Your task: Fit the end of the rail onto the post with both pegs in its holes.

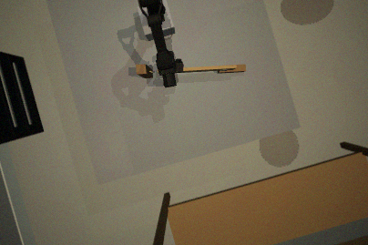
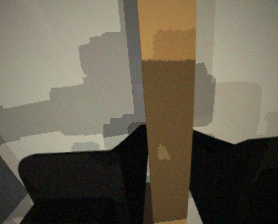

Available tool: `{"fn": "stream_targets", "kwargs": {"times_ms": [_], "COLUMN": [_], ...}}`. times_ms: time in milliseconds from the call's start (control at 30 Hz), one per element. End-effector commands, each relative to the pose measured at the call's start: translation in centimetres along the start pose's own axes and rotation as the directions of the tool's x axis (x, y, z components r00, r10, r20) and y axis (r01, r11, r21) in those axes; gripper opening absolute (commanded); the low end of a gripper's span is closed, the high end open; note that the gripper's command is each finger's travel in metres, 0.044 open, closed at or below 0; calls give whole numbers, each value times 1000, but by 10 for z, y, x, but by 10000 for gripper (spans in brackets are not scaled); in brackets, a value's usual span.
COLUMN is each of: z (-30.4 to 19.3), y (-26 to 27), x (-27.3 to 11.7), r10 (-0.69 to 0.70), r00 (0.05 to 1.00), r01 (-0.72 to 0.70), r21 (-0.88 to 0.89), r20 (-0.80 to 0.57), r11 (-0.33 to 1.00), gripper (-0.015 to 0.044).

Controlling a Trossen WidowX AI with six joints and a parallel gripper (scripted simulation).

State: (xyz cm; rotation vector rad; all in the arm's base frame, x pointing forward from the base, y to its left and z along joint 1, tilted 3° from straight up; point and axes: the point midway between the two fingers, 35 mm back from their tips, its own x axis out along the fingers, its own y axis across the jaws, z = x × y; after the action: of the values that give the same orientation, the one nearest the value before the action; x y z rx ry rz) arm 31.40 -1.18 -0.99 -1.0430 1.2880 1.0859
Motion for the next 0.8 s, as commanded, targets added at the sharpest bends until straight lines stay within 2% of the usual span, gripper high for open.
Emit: {"fn": "stream_targets", "kwargs": {"times_ms": [0, 767], "z": [-2, -9], "y": [1, 1], "x": [0, 1], "r10": [2, 2], "r00": [1000, 1000], "r01": [-2, -2], "r21": [0, 0], "r20": [-2, -2], "r11": [1000, 1000], "gripper": [0, 0]}}
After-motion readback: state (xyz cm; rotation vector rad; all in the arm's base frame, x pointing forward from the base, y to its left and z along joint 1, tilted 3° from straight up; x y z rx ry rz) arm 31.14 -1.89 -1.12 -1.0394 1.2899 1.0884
